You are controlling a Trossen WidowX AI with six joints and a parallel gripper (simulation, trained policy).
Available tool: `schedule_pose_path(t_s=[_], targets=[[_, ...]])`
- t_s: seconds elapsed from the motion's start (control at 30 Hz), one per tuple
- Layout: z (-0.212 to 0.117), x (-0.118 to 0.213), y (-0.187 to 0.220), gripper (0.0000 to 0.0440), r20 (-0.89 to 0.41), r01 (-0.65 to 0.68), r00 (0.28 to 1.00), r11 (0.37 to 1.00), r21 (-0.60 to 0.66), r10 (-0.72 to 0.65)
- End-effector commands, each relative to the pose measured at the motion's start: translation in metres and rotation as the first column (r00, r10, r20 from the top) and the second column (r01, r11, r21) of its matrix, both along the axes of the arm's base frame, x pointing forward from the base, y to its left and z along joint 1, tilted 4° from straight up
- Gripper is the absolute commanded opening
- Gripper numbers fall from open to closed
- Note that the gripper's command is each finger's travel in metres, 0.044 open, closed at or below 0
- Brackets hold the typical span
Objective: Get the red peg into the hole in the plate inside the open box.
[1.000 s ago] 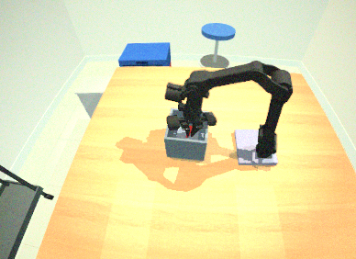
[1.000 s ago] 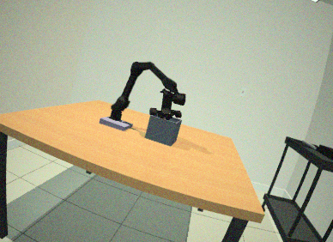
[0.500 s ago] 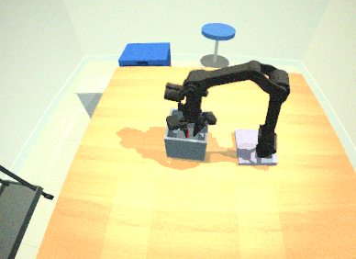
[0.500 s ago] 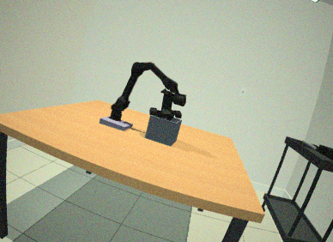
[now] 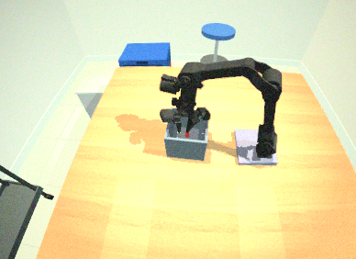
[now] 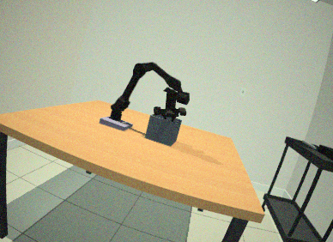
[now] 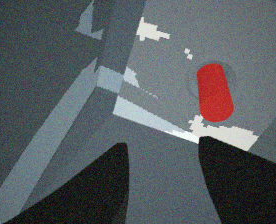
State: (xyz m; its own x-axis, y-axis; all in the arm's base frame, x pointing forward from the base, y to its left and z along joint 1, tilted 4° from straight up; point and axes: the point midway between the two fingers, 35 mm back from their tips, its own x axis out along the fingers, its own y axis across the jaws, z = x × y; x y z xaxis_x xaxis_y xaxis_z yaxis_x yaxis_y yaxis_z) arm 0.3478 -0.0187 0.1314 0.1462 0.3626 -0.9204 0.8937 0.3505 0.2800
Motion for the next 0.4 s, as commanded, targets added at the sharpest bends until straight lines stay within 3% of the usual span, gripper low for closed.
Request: schedule_pose_path(t_s=[0.0,0.37], targets=[[0.009,0.006,0.0,0.0151,0.024,-0.005,1.0,1.0,0.031,0.005],[0.027,0.019,-0.004,0.0151,0.097,-0.026,0.995,0.994,0.103,0.016]])
